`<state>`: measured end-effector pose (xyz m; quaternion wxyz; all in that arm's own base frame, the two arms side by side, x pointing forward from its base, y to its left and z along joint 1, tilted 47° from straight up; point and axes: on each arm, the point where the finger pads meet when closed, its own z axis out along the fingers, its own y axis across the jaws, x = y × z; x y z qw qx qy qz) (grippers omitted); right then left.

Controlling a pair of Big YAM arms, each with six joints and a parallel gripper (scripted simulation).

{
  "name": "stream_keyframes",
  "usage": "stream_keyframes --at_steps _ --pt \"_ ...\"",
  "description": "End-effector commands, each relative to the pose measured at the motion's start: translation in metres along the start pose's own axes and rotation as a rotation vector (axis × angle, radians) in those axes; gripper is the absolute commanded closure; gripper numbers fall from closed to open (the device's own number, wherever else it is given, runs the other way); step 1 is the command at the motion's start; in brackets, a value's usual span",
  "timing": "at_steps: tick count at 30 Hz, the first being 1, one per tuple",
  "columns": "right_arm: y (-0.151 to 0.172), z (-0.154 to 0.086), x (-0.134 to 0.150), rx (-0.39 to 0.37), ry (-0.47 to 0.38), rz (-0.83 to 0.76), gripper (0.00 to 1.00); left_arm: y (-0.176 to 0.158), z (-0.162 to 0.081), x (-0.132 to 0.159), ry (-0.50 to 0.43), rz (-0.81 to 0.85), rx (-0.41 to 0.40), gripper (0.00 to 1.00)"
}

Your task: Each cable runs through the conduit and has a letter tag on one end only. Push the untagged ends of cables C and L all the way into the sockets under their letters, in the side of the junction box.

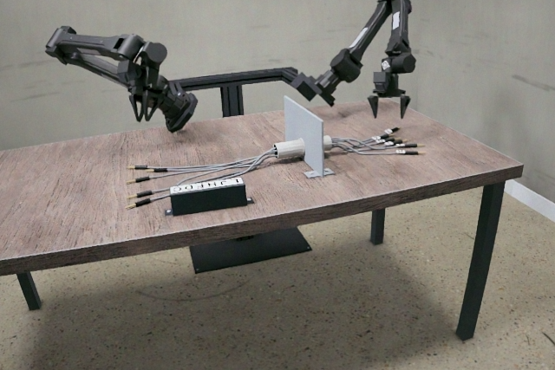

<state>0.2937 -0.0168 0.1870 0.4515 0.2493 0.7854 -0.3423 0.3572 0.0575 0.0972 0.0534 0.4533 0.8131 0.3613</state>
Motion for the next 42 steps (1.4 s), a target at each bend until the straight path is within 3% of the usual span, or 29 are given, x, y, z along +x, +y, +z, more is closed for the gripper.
stream_keyframes --at_steps 1,7,12,14,16,20,24,27,29,31,35,42 --pt "-0.007 0.015 0.017 0.118 0.07 0.206 0.65 0.016 0.004 -0.07 -0.111 -0.104 -0.065 0.0" --pt "-0.015 0.036 0.042 0.209 0.142 0.402 0.65 -0.012 -0.008 -0.17 -0.312 -0.138 -0.076 0.0" --pt "-0.023 0.056 0.065 0.29 0.209 0.588 0.65 -0.057 -0.028 -0.254 -0.497 -0.17 -0.053 0.0" --pt "-0.023 0.056 0.065 0.29 0.209 0.588 0.65 -0.057 -0.028 -0.254 -0.497 -0.17 -0.053 0.0" --pt "-0.026 0.064 0.074 0.324 0.233 0.675 0.65 -0.081 -0.039 -0.286 -0.57 -0.19 -0.036 0.0" --pt "-0.037 0.081 0.104 0.399 0.302 0.823 0.65 -0.165 -0.047 -0.338 -0.699 -0.123 0.025 0.0" --pt "-0.038 0.096 0.114 0.447 0.356 0.968 0.65 -0.264 -0.045 -0.356 -0.786 -0.05 0.104 0.0" --pt "-0.046 0.1 0.131 0.481 0.392 1.009 0.65 -0.32 -0.051 -0.371 -0.86 -0.016 0.151 0.0" --pt "-0.041 0.106 0.125 0.479 0.4 1.048 0.65 -0.353 -0.052 -0.371 -0.894 0.01 0.182 0.0" --pt "-0.041 0.106 0.125 0.479 0.4 1.048 0.65 -0.353 -0.052 -0.371 -0.894 0.01 0.182 0.0" --pt "-0.042 0.108 0.129 0.487 0.419 1.044 0.65 -0.42 -0.054 -0.367 -0.963 0.064 0.247 0.0" --pt "-0.04 0.106 0.127 0.474 0.418 1.043 0.65 -0.472 -0.054 -0.356 -1.013 0.12 0.298 0.0"
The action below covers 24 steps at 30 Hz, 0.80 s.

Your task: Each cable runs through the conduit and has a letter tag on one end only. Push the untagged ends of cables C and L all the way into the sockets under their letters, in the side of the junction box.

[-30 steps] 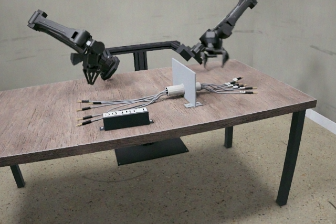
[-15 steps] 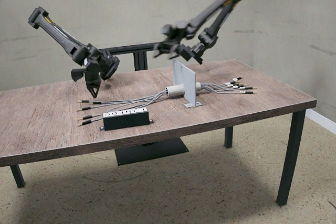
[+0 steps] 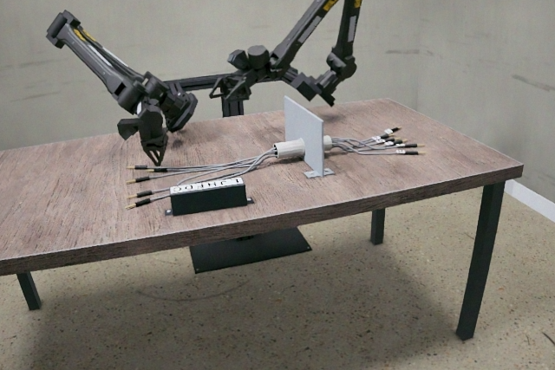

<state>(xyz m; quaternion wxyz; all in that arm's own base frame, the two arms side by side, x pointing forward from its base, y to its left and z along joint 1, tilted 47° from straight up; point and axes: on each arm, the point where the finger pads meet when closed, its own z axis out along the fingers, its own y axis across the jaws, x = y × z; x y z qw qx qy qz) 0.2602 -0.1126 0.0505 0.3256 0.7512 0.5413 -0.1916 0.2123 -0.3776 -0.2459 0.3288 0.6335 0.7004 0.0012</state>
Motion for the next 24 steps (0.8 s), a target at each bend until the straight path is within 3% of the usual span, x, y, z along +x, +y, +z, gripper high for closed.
stream_keyframes --at_steps 1,8,15,16,24 --pt "0.002 0.001 0.002 -0.004 0.004 0.022 0.65 -0.009 0.013 -0.02 -0.064 -0.029 -0.005 0.0" --pt "0.002 0.001 0.002 -0.004 0.004 0.022 0.65 0.001 0.013 -0.025 -0.072 -0.03 -0.019 0.0" --pt "-0.005 0.016 0.001 0.015 -0.003 0.007 0.65 0.001 0.012 -0.025 -0.072 -0.03 -0.019 0.0" --pt "-0.005 0.017 0.001 0.015 -0.003 0.007 0.65 -0.003 0.008 -0.012 -0.043 -0.022 -0.008 0.0" --pt "-0.001 0.025 0.001 0.01 -0.001 0.012 0.65 -0.003 0.008 -0.012 -0.043 -0.022 -0.008 0.0"
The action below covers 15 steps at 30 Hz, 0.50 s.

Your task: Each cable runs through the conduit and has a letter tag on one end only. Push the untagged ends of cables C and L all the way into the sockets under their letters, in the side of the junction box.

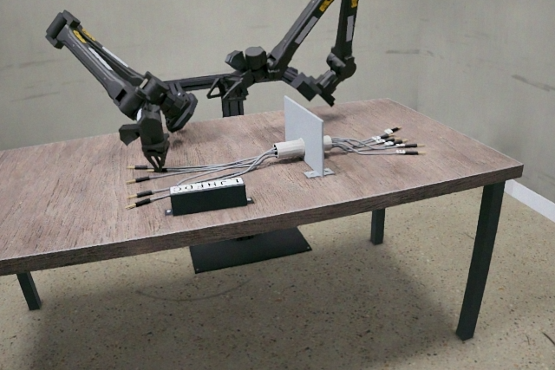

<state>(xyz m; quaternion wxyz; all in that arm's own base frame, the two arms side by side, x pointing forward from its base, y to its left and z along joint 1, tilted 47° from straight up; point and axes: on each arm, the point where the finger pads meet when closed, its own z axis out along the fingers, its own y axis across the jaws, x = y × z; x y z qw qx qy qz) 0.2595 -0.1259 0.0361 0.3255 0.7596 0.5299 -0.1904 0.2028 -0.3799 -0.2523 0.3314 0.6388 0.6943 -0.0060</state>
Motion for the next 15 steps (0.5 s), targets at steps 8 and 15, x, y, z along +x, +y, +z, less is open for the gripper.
stream_keyframes --at_steps 8,15 --pt "0.003 0.0077 0.0037 -0.011 0.006 -0.023 0.74 0.0088 0.0068 -0.0131 -0.026 -0.032 -0.018 0.0" --pt "0.004 0.0067 0.0029 -0.015 0.007 -0.019 0.82 0.0088 0.0068 -0.0131 -0.026 -0.032 -0.018 0.0"
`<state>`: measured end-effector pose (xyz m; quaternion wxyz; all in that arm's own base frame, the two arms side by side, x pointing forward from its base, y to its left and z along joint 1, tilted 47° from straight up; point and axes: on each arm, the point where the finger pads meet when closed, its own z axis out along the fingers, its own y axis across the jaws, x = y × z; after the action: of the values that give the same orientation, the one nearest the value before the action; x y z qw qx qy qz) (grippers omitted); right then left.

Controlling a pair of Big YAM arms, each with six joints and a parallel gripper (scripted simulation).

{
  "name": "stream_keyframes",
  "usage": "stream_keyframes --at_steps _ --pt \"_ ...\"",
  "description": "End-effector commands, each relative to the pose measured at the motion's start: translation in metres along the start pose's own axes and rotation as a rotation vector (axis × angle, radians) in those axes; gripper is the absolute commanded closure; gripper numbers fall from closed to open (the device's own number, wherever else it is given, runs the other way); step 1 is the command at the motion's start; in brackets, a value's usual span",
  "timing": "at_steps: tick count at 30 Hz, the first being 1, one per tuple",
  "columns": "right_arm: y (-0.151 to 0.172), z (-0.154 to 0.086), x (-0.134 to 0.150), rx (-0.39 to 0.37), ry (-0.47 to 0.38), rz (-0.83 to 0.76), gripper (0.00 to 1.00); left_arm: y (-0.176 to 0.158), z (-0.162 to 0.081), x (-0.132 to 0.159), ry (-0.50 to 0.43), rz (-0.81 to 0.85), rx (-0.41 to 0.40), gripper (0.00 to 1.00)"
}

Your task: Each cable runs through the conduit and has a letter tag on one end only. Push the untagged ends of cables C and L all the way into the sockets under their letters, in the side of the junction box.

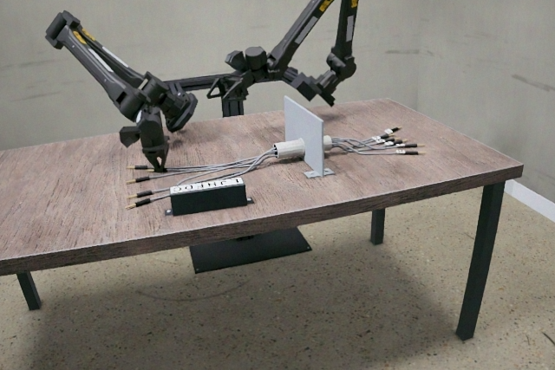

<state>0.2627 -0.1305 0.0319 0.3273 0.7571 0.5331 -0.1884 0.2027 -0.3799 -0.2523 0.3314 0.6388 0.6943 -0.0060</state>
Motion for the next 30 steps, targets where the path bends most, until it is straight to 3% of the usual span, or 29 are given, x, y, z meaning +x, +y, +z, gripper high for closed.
stream_keyframes --at_steps 1,10,11,12,18,23,27,30 --pt "0.001 0.0 0.002 -0.007 0.005 -0.013 0.82 0.009 0.007 -0.013 -0.026 -0.032 -0.018 0.0" --pt "0.002 -0.001 0.001 -0.006 0.003 -0.003 0.95 0.009 0.007 -0.013 -0.026 -0.032 -0.018 0.0" --pt "-0.001 0.0 -0.002 -0.009 0.004 -0.001 1.0 0.009 0.007 -0.013 -0.026 -0.032 -0.018 0.0" --pt "-0.001 0.0 -0.002 -0.008 0.004 -0.001 0.95 0.009 0.007 -0.013 -0.026 -0.032 -0.018 0.0" --pt "0.007 -0.019 0.001 -0.026 0.008 0.007 0.95 0.009 0.007 -0.013 -0.026 -0.032 -0.018 0.0" --pt "0.002 -0.063 0.001 -0.025 0.011 0.007 0.95 0.009 0.007 -0.013 -0.026 -0.032 -0.018 0.0" --pt "-0.002 -0.099 0.0 -0.043 0.064 -0.027 0.95 0.009 0.007 -0.013 -0.026 -0.032 -0.018 0.0" --pt "-0.003 -0.108 0.0 -0.05 0.08 -0.044 0.95 0.009 0.007 -0.013 -0.026 -0.032 -0.018 0.0"
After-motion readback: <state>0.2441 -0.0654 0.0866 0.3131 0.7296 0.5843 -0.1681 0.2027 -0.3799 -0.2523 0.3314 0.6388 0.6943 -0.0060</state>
